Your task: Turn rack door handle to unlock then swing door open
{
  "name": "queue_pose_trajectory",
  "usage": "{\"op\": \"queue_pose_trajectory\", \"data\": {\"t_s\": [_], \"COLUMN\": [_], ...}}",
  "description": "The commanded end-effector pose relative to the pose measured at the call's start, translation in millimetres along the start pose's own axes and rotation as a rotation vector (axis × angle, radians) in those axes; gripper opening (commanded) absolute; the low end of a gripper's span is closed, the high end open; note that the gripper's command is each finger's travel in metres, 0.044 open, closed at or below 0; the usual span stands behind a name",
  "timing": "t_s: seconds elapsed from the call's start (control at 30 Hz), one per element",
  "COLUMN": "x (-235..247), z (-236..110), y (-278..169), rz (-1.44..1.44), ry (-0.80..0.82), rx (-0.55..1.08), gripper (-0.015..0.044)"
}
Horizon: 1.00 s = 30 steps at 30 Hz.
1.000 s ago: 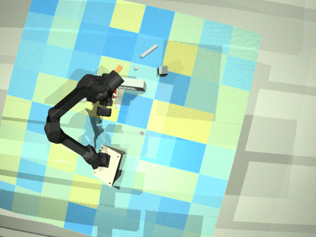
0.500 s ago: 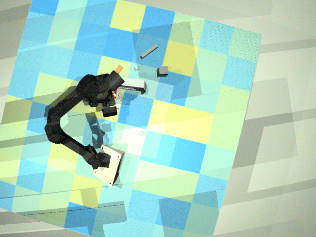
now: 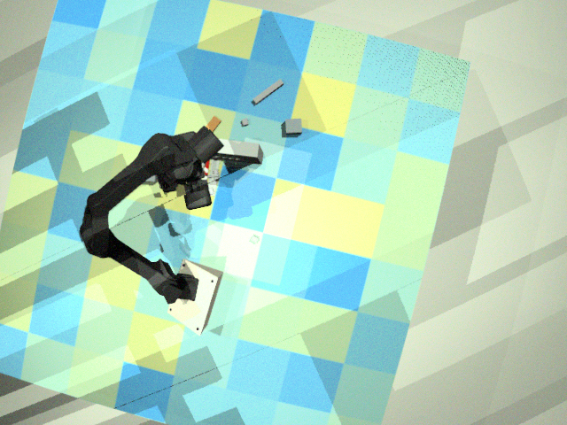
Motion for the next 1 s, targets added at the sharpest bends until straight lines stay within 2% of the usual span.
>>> {"op": "queue_pose_trajectory", "data": {"t_s": [0.0,0.1,0.97], "x": [0.1,0.1,0.3], "z": [0.6,0.6,0.5], "y": [0.0,0.0,-0.1], "rz": [-0.006,0.068,1.356], "ry": [0.002,0.002,0.002], "rx": [-0.001,-0.001,0.001], "gripper": [0.0284,0.0284,0.0284]}}
Point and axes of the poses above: the point midway between the two fingers, 35 mm back from their tips, its own z axis out along the fingers, its own x axis across the jaws, y = z × x, the point moved 2 cm from there along -z, back along the fingers, and after that the axes turned 11 degrees about -z, right-handed, at the moved point
